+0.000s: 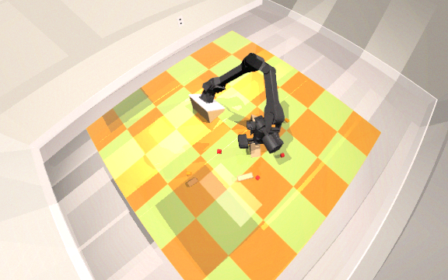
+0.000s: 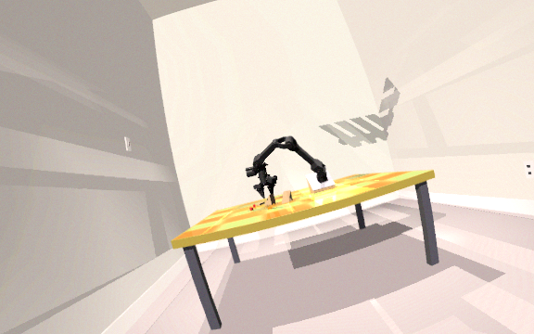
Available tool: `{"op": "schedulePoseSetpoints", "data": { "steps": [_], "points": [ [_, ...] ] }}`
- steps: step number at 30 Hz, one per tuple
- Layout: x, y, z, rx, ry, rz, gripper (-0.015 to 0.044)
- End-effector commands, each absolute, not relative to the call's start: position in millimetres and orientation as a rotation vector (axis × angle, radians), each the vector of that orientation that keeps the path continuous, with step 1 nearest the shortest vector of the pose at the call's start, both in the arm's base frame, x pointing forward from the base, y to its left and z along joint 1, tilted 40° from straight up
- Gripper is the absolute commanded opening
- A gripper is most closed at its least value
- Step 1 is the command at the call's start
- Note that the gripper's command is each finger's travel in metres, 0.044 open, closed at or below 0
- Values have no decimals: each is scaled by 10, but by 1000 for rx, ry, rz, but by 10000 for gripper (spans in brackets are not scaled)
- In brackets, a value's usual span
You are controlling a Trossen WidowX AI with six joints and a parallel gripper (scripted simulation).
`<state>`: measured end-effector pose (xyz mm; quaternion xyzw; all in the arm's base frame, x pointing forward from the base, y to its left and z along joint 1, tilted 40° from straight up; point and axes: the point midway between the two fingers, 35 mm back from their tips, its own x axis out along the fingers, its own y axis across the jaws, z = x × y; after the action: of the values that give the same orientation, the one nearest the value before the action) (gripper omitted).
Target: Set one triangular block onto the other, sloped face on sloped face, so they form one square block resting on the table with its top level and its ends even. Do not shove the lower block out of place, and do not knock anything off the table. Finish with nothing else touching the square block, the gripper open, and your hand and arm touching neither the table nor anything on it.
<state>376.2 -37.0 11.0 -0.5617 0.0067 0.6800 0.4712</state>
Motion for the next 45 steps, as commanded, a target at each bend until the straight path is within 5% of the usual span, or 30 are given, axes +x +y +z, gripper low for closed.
{"op": "schedulePoseSetpoints", "data": {
  "steps": [1,23,30,39,45],
  "points": [
    [3739,-299,40,-1361,15,1674,440],
    [3740,-80,-202,-1359,12,1674,440],
    [3740,-80,-202,-1359,12,1674,256],
    [3740,-80,-202,-1359,12,1674,196],
    [3741,-120,-159,-1360,12,1673,39]
  ]
}}
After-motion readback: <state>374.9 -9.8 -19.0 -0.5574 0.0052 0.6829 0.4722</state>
